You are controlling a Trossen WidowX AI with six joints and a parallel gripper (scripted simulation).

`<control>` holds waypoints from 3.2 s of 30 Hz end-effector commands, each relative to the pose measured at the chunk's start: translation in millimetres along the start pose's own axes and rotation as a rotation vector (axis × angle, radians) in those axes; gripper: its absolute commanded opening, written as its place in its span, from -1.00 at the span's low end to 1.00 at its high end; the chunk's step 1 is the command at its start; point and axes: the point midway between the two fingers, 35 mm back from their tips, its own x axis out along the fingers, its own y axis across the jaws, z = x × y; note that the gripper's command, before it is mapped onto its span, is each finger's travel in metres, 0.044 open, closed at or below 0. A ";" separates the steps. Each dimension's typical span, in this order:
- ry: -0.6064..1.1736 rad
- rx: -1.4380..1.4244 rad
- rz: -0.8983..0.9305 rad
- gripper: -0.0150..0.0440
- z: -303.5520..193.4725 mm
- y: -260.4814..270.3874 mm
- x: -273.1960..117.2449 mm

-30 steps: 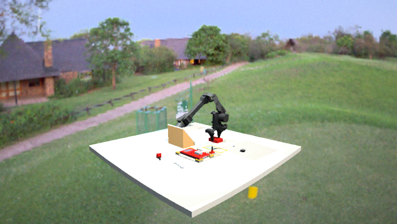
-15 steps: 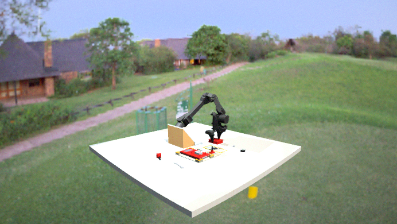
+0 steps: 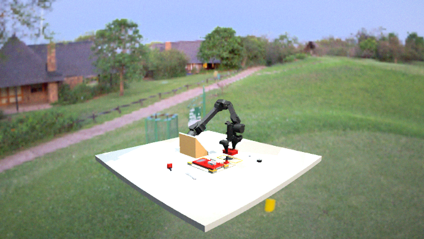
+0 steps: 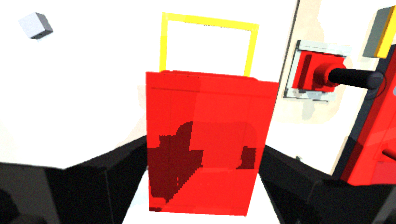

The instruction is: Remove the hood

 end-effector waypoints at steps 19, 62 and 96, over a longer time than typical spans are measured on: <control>0.003 0.008 0.006 -0.49 -2.7 0.1 15.2; 0.003 0.008 0.010 -0.49 -4.1 1.2 37.3; 0.002 0.002 0.012 1.00 -3.1 2.4 41.7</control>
